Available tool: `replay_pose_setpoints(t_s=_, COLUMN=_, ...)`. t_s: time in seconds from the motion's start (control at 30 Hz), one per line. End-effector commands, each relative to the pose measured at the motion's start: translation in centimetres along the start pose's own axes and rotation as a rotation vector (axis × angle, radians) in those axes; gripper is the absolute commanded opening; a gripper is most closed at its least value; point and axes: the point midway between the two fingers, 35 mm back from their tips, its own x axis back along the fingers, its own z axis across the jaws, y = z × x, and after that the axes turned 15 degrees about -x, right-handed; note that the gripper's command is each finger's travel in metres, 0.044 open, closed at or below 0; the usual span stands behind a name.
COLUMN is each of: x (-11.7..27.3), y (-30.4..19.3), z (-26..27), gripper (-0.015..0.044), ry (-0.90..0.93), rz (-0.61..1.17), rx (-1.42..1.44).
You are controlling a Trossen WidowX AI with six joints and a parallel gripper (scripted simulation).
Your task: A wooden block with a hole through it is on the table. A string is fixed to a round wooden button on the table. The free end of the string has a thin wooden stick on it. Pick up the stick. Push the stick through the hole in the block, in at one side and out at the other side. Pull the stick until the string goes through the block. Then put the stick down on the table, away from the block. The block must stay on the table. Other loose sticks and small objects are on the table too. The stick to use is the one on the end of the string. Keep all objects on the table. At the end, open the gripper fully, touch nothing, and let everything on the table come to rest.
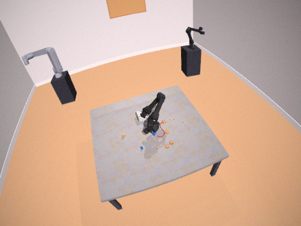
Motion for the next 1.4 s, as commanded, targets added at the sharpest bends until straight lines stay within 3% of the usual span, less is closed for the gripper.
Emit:
replay_pose_setpoints(t_s=0.0, x=-0.6, y=-0.1, z=0.1, gripper=0.0122, ry=0.005, rz=-0.002, rx=-0.004)
replay_pose_setpoints(t_s=0.1, x=-0.7, y=-0.1, z=0.1, gripper=0.0122, ry=0.005, rz=-0.002, rx=-0.004)
replay_pose_setpoints(t_s=0.27, x=-0.5, y=-0.1, z=0.1, gripper=0.0, ry=0.002, rz=0.002, rx=0.0)
replay_pose_setpoints(t_s=1.37, x=-0.5, y=-2.7, z=-0.7, gripper=0.0, ry=0.009, rz=-0.001, rx=0.003)
